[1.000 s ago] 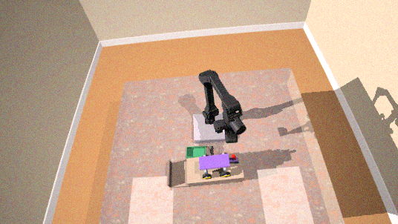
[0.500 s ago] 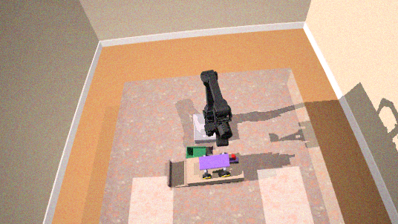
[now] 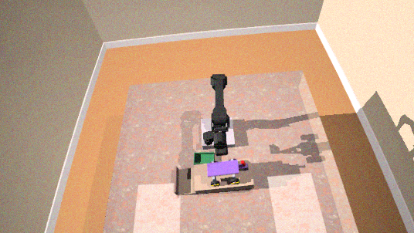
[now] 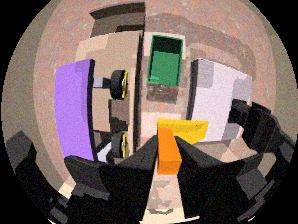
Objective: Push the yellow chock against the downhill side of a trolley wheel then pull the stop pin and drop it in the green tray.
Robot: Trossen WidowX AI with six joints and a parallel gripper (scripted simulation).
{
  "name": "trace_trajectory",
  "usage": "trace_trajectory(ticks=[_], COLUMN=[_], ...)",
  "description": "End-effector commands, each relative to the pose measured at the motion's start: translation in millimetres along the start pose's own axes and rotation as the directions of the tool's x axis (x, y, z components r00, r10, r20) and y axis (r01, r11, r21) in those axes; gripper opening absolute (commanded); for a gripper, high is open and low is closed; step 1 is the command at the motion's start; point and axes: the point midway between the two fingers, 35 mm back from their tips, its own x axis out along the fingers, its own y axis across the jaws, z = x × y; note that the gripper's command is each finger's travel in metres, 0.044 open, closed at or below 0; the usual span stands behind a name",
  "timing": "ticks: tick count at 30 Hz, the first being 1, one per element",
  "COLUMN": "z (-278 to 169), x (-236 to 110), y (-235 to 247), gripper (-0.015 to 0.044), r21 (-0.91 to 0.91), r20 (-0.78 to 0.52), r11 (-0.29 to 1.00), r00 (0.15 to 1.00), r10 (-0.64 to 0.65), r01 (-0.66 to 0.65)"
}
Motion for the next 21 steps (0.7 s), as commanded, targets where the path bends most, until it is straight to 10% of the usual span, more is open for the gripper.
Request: trace_trajectory(ticks=[1,21], z=[15.7,88.8], x=[0.9,10.9], y=[4.2,18.3], gripper=[0.0,0.0], r21=[-0.002,-0.003], r20=[-0.001,0.006], r11=[1.0,1.0], r00=[1.0,1.0], r10=[0.005,0.006], r01=[-0.005,-0.006])
